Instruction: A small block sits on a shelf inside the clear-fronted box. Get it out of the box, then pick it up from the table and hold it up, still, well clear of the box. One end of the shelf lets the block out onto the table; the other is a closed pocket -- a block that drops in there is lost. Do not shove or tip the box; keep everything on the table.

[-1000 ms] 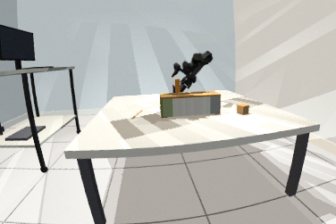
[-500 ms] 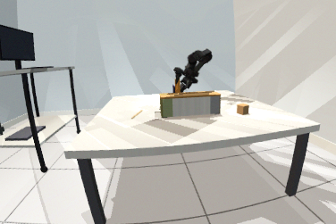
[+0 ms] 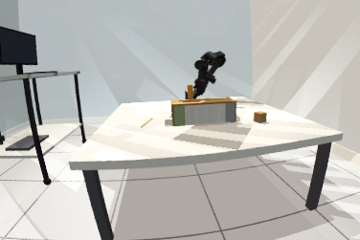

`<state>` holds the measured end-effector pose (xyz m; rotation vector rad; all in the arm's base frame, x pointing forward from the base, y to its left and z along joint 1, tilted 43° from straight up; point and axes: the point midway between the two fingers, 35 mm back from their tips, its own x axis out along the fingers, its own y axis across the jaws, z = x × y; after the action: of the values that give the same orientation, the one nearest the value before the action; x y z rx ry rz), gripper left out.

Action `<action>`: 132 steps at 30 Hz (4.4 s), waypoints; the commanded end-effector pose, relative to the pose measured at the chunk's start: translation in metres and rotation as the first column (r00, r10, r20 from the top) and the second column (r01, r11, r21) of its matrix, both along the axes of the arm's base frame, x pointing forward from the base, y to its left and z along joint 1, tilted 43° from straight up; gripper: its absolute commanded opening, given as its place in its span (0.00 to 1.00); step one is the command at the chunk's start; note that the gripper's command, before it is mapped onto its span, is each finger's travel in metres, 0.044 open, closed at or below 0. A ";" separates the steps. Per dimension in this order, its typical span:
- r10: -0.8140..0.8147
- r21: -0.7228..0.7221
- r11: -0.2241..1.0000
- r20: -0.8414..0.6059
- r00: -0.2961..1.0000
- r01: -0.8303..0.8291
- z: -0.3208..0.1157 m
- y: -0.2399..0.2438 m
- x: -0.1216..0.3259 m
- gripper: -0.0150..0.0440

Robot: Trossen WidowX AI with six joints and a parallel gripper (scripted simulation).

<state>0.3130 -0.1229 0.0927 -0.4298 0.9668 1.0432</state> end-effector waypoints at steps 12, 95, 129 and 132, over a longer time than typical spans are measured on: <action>0.267 0.070 0.954 0.244 0.932 -0.291 0.011 0.000 0.010 0.93; 0.224 0.231 0.923 0.323 0.920 -0.306 -0.019 -0.019 -0.024 0.93; 0.224 0.231 0.923 0.324 0.919 -0.306 -0.062 0.015 -0.015 0.93; 0.224 0.232 0.923 0.324 0.919 -0.306 -0.066 0.018 -0.014 0.93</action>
<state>0.2987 -0.1079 0.0303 -0.4821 0.4930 1.3049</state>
